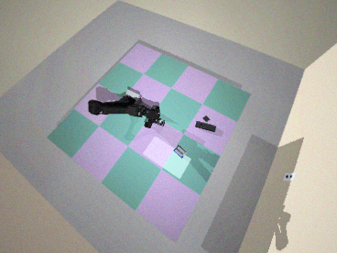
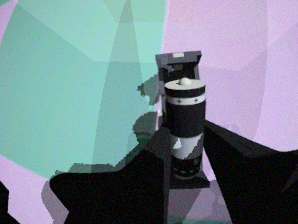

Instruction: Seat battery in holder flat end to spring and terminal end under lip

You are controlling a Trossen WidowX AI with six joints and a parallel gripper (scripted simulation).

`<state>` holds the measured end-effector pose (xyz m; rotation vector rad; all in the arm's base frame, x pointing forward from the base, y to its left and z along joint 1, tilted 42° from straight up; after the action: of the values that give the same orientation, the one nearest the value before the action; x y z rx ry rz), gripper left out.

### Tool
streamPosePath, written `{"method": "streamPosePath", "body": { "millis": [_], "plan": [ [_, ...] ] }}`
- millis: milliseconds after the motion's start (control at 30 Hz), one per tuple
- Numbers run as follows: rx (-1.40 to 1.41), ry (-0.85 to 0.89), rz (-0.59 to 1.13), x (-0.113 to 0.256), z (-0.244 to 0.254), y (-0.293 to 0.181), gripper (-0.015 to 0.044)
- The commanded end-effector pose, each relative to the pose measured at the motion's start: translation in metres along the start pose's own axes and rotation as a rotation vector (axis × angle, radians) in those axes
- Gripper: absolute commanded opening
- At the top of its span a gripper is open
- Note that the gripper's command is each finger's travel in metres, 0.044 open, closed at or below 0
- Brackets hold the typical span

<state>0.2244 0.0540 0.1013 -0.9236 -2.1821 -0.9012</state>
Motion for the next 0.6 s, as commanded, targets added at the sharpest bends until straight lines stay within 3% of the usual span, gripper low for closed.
{"method": "streamPosePath", "body": {
  "millis": [0,567],
  "plan": [
    [-0.003,0.001,0.032,-0.002,0.001,0.001,0.0084],
    [-0.013,0.010,0.126,-0.007,0.000,0.012,0.0084]
  ]
}}
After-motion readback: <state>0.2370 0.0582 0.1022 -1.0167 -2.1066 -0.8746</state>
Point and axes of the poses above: the point midway between the two fingers, 35 mm back from their tips, its own x axis back along the fingers, its own z axis across the jaws, y = z × x, the point moved 9 cm from there along x, back along the fingers, and after that the axes turned 3 degrees about -x, right-handed, at the moved point
